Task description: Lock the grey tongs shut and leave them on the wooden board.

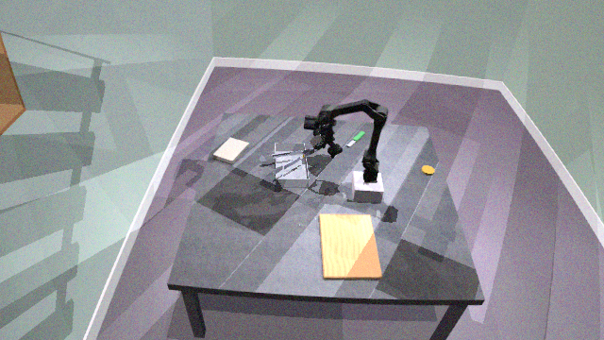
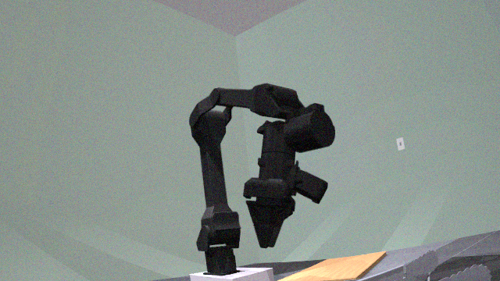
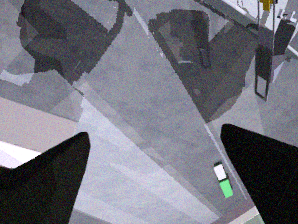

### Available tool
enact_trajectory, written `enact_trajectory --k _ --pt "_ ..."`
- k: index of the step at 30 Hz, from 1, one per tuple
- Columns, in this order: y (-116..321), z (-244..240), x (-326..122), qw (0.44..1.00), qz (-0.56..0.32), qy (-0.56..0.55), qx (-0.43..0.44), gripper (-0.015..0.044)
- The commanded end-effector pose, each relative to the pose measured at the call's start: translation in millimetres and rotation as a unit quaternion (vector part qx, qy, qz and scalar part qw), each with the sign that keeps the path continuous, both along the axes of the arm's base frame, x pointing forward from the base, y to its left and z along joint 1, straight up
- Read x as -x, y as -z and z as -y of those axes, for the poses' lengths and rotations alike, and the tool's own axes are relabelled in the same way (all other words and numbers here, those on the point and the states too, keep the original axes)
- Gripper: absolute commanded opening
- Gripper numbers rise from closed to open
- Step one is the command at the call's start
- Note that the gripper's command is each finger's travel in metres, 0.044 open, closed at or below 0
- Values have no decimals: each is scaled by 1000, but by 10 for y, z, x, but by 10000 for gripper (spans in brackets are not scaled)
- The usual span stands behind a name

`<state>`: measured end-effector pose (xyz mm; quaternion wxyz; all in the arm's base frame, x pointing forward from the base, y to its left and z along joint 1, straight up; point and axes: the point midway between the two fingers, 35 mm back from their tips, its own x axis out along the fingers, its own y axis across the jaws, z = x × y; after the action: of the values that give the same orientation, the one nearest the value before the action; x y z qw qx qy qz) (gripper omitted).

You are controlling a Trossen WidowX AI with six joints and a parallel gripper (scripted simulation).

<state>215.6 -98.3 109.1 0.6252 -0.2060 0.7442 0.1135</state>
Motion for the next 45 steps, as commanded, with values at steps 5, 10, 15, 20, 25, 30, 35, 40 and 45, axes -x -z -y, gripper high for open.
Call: enact_trajectory --k 5,10,15,20,25,30,35,40,45 --pt "-12 33 -91 996 18 84 6 440" --pt "-33 134 -346 947 62 316 20 440" --pt "-35 254 -612 834 98 543 31 440" --pt "-16 386 -869 666 118 735 38 440" --pt "28 525 -1103 531 123 838 35 440" --pt "68 640 -1283 406 119 906 34 440" --pt "105 726 -1408 274 112 954 36 440" --pt "129 778 -1480 141 101 984 41 440" --pt "137 794 -1502 41 93 994 48 440"
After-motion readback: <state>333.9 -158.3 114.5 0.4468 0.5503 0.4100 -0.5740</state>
